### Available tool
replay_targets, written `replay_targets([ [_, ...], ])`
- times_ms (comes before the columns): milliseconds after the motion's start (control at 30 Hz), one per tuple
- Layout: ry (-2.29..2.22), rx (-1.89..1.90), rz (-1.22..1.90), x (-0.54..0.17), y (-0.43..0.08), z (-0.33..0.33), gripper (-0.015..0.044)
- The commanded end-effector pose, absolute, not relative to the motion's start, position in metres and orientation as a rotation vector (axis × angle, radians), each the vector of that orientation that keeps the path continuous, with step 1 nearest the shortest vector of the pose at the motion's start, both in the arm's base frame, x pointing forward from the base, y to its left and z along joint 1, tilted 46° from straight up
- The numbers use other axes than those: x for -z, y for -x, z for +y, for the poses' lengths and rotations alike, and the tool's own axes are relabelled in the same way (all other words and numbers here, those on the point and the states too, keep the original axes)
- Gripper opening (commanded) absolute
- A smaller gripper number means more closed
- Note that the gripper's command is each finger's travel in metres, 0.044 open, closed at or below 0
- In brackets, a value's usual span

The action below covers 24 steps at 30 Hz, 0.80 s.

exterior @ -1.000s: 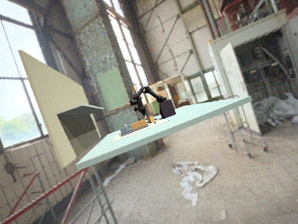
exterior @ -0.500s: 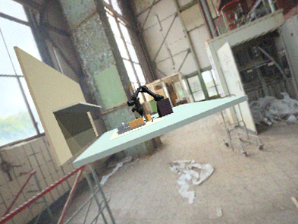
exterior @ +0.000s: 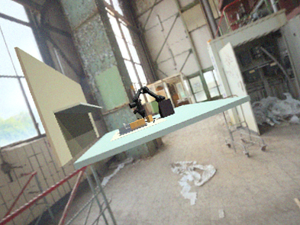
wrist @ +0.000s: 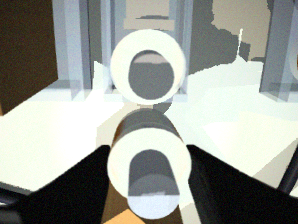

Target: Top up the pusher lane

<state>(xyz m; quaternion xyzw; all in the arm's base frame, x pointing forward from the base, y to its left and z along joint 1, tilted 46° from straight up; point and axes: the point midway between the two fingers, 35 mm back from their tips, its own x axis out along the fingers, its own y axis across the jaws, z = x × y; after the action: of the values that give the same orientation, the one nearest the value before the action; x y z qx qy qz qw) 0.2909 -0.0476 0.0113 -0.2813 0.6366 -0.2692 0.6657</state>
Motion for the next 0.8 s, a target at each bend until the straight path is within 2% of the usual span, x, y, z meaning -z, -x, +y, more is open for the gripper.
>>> replay_targets([
  [0,0.644,0.608,1.438,-0.0104,-0.2936,-0.0482,0.0000],
  [767,0.643,0.608,1.437,-0.0103,-0.3029,-0.0481,0.0000],
])
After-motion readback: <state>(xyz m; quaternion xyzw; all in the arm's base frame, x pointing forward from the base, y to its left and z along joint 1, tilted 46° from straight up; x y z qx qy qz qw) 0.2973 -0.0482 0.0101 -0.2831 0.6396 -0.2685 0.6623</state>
